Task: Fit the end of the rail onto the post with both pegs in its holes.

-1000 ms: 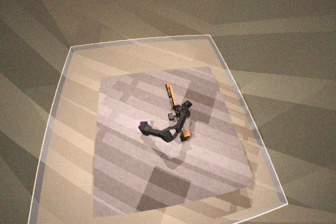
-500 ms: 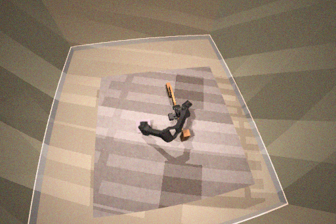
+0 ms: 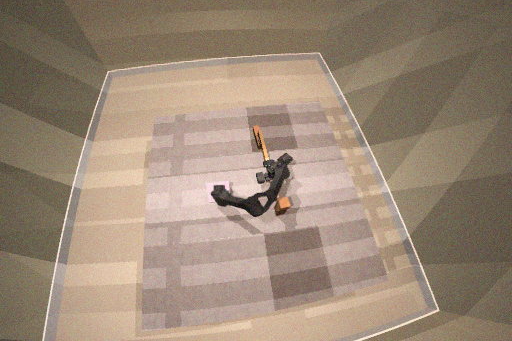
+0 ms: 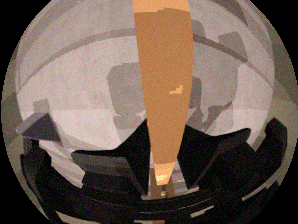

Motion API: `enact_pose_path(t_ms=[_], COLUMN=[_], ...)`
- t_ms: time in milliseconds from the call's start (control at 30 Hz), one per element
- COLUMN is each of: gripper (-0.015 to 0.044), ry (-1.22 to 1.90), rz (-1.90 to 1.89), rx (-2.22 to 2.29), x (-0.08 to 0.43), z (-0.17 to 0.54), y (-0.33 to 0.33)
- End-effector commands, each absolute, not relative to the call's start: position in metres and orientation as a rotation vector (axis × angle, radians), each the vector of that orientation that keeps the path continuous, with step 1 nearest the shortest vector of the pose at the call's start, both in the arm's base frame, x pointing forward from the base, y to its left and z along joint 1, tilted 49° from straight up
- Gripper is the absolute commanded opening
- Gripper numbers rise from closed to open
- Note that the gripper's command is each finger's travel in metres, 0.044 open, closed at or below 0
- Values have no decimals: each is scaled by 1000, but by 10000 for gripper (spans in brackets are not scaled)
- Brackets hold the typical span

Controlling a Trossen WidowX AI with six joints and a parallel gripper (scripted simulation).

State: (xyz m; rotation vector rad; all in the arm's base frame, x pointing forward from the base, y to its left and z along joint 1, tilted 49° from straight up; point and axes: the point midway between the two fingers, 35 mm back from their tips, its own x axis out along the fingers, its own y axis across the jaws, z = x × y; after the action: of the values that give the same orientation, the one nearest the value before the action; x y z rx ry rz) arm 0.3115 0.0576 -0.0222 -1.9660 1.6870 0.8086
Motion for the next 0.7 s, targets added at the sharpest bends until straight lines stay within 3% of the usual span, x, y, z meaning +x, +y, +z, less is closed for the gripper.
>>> enact_pose_path(t_ms=[0, 667], gripper=[0, 0], ry=[1686, 1686], rz=[807, 807], rx=[-1971, -1971], x=[312, 311], z=[-22, -16], y=[57, 65])
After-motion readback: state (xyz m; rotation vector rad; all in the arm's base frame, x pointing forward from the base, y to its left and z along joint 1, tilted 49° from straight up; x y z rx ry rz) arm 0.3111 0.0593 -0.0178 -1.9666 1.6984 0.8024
